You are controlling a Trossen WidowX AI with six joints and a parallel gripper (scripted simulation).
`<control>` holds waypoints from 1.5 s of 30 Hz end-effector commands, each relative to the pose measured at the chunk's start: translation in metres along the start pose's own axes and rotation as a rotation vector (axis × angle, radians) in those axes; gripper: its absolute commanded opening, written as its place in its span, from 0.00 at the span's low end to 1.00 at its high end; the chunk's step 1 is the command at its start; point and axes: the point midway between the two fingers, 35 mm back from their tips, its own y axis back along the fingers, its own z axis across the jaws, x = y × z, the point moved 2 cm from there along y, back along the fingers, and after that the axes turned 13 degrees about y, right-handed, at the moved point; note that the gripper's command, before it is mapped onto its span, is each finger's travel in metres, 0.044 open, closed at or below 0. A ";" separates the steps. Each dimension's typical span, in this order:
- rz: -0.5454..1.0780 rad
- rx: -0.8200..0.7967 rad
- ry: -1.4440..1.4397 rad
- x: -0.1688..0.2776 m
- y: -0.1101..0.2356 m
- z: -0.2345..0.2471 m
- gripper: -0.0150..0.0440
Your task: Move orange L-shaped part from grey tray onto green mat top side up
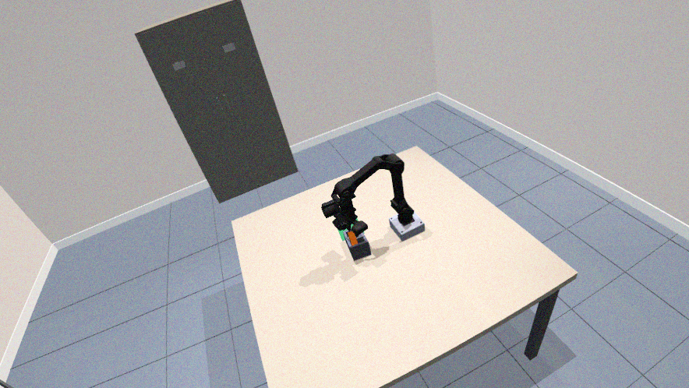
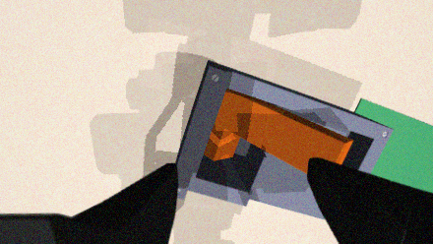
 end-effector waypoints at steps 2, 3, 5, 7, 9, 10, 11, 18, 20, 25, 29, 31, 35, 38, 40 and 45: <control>0.005 -0.003 0.421 0.008 0.001 -0.019 0.73; 0.006 -0.004 0.505 0.010 0.001 -0.023 0.73; 0.008 -0.005 0.673 0.014 0.001 -0.030 0.73; 0.009 -0.007 0.840 0.018 0.001 -0.037 0.73; 0.010 -0.009 1.008 0.023 0.001 -0.044 0.73; 0.011 -0.011 1.092 0.025 0.001 -0.048 0.73; 0.011 -0.012 1.161 0.027 0.002 -0.050 0.73; 0.011 -0.013 1.217 0.028 0.002 -0.053 0.73; 0.011 -0.013 1.217 0.028 0.002 -0.053 0.73; 0.011 -0.013 1.217 0.028 -0.004 -0.053 0.73; 0.011 -0.013 1.217 0.028 -0.021 -0.053 0.73; 0.011 -0.013 1.217 0.029 -0.028 -0.053 0.73; 0.011 -0.013 1.217 0.029 -0.031 -0.053 0.73; 0.011 -0.013 1.217 0.029 -0.035 -0.053 0.73; 0.011 -0.013 1.217 0.028 -0.038 -0.053 0.73; 0.011 -0.013 1.217 0.028 -0.046 -0.053 0.73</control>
